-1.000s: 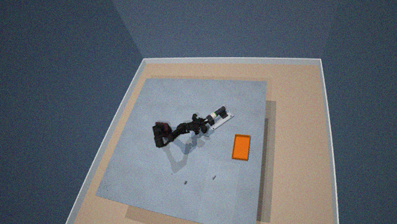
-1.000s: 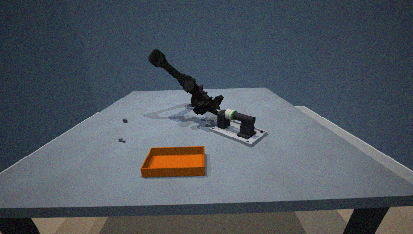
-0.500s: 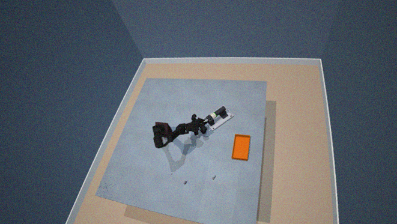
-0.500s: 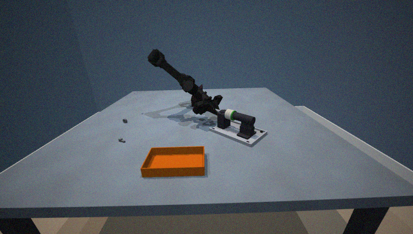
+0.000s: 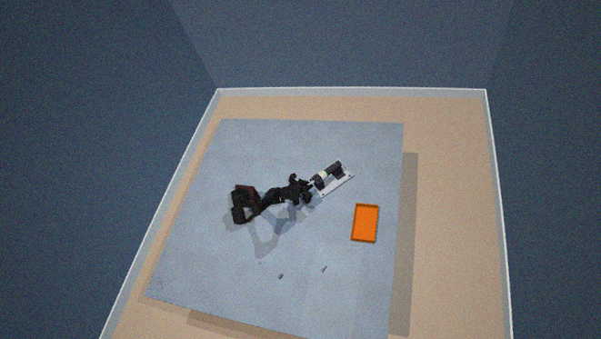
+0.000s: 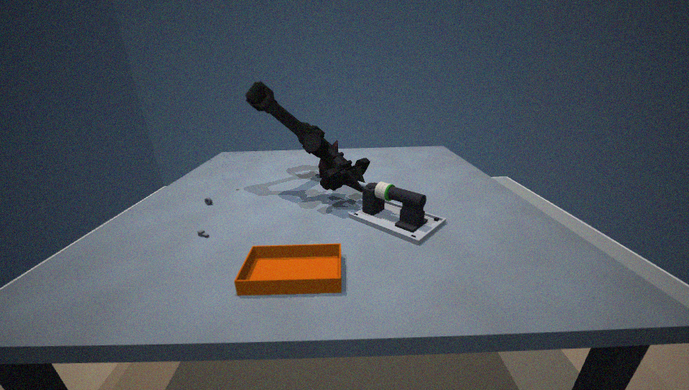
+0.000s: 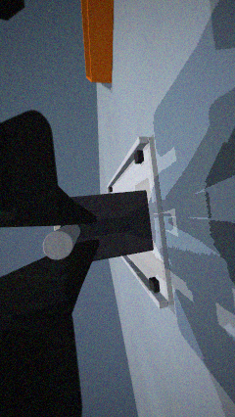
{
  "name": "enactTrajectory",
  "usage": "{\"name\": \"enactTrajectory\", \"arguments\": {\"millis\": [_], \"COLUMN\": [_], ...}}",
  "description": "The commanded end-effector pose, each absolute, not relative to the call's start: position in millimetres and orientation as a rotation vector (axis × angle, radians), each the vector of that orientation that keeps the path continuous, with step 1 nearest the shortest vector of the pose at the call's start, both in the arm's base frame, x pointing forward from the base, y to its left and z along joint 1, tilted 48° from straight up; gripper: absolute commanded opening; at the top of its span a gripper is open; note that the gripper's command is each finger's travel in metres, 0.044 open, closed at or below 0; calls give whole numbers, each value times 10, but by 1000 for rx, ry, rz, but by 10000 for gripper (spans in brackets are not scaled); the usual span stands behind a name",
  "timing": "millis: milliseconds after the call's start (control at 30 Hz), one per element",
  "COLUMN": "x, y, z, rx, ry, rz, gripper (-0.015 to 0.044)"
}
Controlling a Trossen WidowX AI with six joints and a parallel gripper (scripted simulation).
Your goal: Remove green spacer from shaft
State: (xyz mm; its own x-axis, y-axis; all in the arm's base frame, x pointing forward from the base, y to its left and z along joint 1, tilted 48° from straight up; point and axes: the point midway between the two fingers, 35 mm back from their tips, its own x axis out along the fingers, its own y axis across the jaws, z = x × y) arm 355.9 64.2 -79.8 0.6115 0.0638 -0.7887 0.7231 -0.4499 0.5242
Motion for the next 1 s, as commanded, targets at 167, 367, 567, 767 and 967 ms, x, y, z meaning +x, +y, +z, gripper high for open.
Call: {"name": "enactTrajectory", "arguments": {"millis": [167, 367, 567, 767, 967], "x": [3546, 3542, 3537, 3533, 3529], "y": [639, 636, 633, 630, 626], "z": [-796, -793, -790, -787, -784], "rx": [1897, 1897, 1897, 1897, 1897], "ry": [631, 631, 631, 631, 631], "rz": [-885, -885, -885, -885, -886], "gripper": [0, 0, 0, 0, 0]}}
